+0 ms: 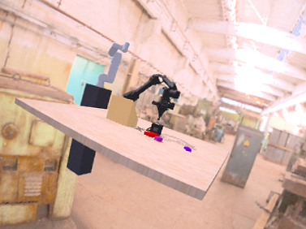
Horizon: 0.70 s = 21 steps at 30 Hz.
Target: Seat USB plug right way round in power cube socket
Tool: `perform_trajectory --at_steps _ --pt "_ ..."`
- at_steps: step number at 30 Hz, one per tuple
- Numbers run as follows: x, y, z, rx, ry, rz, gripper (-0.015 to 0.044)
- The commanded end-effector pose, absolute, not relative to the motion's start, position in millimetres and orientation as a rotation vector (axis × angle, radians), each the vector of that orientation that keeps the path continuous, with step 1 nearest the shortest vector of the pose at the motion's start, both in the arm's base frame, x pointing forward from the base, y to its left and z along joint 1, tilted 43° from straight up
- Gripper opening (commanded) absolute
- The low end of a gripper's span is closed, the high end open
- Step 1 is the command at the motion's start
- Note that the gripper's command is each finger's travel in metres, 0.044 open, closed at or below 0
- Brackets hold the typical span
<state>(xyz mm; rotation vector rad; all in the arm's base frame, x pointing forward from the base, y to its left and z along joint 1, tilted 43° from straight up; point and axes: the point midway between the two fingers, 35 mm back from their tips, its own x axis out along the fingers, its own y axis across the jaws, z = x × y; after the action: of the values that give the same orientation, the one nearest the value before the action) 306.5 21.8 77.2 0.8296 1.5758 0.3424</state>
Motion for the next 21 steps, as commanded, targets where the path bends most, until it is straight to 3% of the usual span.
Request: perform_trajectory --at_steps 1,21 --pt "306.4 21.7 77.0 0.755 1.547 0.414 0.0000" --pt "306.4 21.7 77.0 0.346 1.353 0.781 0.0000"
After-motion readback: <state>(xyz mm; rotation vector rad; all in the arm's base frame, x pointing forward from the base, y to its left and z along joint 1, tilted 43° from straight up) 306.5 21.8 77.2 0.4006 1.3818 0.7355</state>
